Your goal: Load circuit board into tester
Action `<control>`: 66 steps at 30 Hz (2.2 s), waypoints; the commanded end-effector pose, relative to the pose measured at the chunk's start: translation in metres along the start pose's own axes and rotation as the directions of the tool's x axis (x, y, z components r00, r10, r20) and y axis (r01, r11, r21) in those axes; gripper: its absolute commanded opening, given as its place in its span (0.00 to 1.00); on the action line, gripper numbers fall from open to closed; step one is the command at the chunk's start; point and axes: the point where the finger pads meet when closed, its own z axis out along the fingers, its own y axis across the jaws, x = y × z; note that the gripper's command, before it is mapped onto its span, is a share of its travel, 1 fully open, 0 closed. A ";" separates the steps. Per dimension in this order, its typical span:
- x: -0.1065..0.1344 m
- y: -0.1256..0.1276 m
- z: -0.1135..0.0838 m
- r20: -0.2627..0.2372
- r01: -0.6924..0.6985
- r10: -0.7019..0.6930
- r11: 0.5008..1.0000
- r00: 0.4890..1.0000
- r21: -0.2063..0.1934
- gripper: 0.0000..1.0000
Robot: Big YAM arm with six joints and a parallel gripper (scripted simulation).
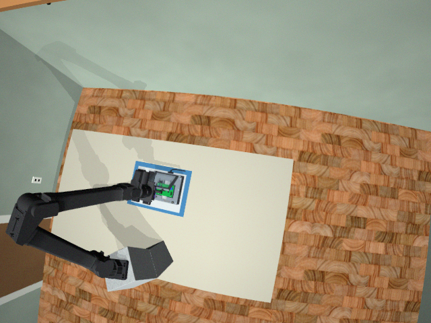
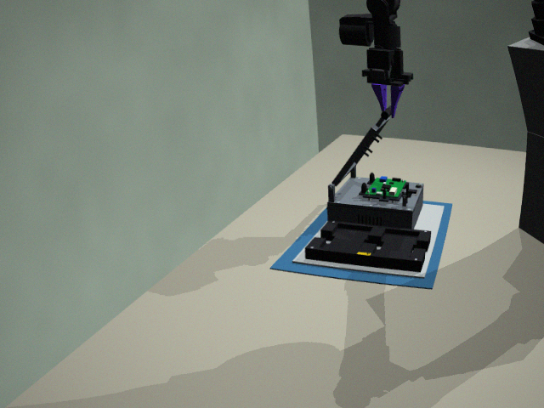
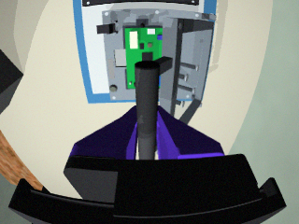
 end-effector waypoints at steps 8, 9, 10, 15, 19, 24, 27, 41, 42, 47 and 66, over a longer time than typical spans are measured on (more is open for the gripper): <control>-0.003 0.036 0.031 0.001 0.000 0.000 0.999 1.000 -0.047 0.00; -0.003 0.038 0.033 0.001 0.000 0.000 0.999 1.000 -0.047 0.00; -0.003 0.040 0.035 0.001 -0.001 0.001 0.999 1.000 -0.047 0.00; -0.003 0.045 0.040 0.001 -0.001 0.001 0.999 1.000 -0.048 0.00; -0.003 0.049 0.047 0.001 0.000 0.000 0.999 1.000 -0.046 0.00; -0.003 0.053 0.055 0.001 0.000 0.000 0.999 1.000 -0.044 0.00; -0.003 0.056 0.059 0.001 -0.001 0.001 0.999 1.000 -0.044 0.00; -0.003 0.064 0.077 0.001 -0.001 0.001 0.999 1.000 -0.040 0.00; -0.003 0.064 0.079 0.001 -0.001 0.001 0.999 1.000 -0.040 0.00; -0.003 0.067 0.086 0.001 0.000 0.001 0.999 1.000 -0.039 0.00; -0.003 0.073 0.105 0.001 0.000 0.000 0.999 1.000 -0.039 0.00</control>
